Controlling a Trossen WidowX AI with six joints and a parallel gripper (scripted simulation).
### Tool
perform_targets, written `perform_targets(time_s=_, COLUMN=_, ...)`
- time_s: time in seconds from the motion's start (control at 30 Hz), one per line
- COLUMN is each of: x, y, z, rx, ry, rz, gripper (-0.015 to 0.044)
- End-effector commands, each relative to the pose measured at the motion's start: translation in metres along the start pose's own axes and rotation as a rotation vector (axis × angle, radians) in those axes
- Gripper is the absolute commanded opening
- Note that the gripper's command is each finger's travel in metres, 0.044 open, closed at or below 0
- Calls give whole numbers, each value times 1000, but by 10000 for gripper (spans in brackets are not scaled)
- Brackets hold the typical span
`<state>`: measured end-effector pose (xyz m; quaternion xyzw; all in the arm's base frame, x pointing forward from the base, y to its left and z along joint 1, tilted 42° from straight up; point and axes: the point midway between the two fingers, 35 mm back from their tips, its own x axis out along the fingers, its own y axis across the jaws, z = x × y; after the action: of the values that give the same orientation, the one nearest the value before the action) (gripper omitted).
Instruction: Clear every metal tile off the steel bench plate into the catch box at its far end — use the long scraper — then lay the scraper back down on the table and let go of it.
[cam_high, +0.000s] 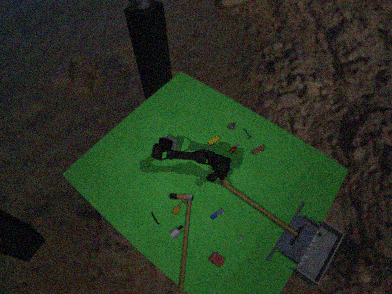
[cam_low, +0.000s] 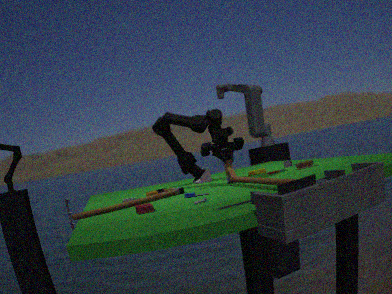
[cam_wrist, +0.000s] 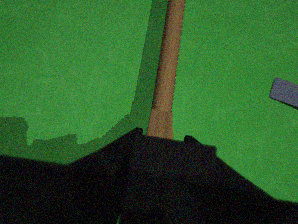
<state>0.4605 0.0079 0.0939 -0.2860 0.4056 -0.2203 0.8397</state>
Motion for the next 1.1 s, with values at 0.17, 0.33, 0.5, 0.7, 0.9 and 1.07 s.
perform_targets(time_s=0.17, x=-15, y=0, z=-7, rx=8, ry=-18, rz=2, gripper=0)
perform_targets(time_s=0.33, x=-20, y=0, z=-14, rx=8, ry=-19, rz=2, gripper=0)
perform_targets(time_s=0.5, x=-25, y=0, z=-20, rx=8, ry=-19, rz=2, gripper=0)
perform_targets(time_s=0.7, x=-30, y=0, z=-28, rx=8, ry=-20, rz=2, gripper=0)
perform_targets(time_s=0.9, x=-35, y=0, z=-36, rx=7, ry=-20, rz=2, gripper=0)
perform_targets(time_s=1.07, x=-40, y=0, z=-43, rx=7, ry=-21, rz=2, gripper=0)
